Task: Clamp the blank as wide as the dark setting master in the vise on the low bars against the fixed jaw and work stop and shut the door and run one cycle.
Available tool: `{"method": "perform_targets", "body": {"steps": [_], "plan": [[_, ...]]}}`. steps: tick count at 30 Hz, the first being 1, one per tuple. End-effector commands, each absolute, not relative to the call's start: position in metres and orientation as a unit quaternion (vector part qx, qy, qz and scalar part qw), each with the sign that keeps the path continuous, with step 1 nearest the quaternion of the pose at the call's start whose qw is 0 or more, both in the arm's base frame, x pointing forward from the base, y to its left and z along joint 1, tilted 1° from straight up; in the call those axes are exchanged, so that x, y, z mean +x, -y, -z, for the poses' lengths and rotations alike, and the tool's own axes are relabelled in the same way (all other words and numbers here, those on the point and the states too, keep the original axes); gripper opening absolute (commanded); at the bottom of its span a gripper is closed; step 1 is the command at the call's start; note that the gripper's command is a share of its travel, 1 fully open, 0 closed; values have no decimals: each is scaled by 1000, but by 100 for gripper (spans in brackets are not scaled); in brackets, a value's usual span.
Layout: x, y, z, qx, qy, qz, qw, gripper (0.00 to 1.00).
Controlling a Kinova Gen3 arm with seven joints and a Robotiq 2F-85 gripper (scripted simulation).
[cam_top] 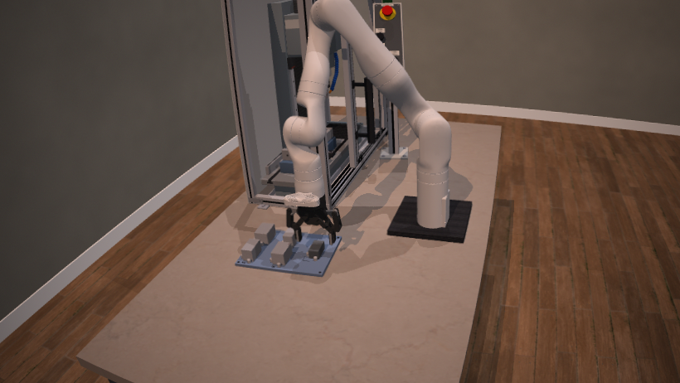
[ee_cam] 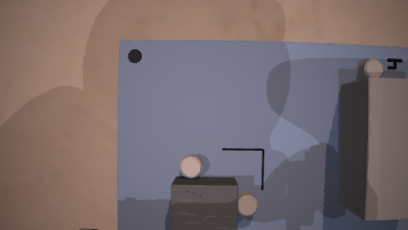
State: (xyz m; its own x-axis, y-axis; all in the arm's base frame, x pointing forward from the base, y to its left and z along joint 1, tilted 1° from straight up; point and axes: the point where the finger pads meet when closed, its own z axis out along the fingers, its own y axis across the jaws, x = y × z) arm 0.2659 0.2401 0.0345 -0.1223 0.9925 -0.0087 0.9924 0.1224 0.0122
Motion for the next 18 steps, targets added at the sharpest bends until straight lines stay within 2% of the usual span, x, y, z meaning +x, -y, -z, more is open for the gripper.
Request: {"method": "perform_targets", "body": {"steps": [1,18], "plan": [[266,-240,-33,662,-749,-2,7,100],[266,-240,-28,662,-749,-2,7,100]]}}
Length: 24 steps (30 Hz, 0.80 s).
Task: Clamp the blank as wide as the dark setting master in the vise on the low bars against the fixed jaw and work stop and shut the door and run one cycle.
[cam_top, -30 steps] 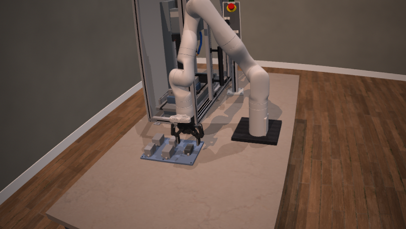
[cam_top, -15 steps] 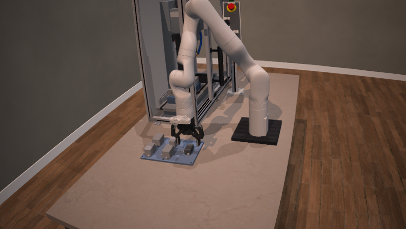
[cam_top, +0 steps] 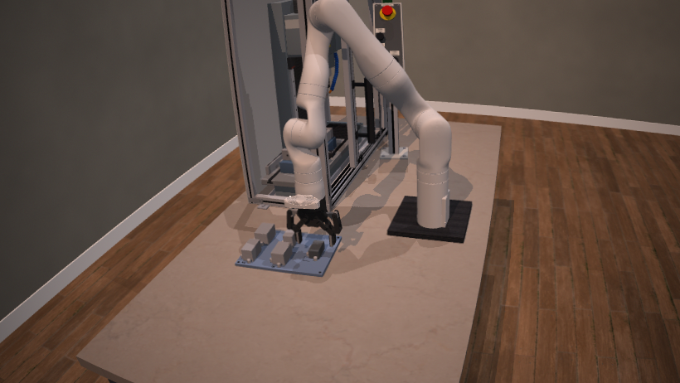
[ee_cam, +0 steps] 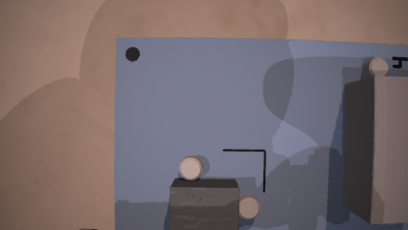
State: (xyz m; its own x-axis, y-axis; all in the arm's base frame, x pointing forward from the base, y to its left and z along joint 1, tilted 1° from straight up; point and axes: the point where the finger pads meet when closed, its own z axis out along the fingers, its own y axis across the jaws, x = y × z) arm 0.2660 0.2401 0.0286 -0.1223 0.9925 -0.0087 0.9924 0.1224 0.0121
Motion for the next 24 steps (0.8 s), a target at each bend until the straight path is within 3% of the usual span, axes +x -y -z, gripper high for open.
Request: {"method": "perform_targets", "body": {"steps": [1,24], "plan": [[266,-240,-28,662,-749,-2,7,100],[266,-240,-23,662,-749,-2,7,100]]}}
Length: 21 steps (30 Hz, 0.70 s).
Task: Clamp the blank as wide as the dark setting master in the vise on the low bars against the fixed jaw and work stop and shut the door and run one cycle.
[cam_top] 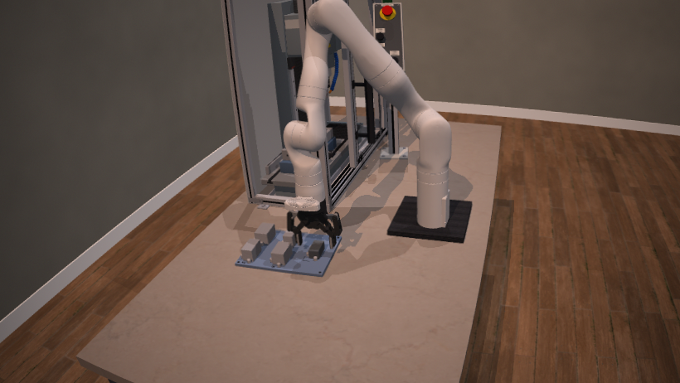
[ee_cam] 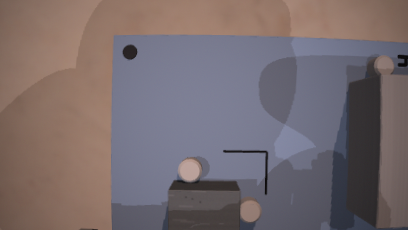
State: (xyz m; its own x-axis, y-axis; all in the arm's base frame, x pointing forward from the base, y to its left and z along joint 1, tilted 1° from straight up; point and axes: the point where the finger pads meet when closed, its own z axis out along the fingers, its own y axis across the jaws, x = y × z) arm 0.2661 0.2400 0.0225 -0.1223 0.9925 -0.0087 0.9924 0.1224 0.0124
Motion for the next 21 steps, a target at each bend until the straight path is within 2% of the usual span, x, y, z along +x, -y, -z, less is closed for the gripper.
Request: {"method": "perform_targets", "body": {"steps": [1,4,5,21], "plan": [[266,-240,-23,662,-749,-2,7,100],[266,-240,-23,662,-749,-2,7,100],[266,-240,-23,662,-749,-2,7,10],[266,-240,-24,662,-749,-2,7,10]]}}
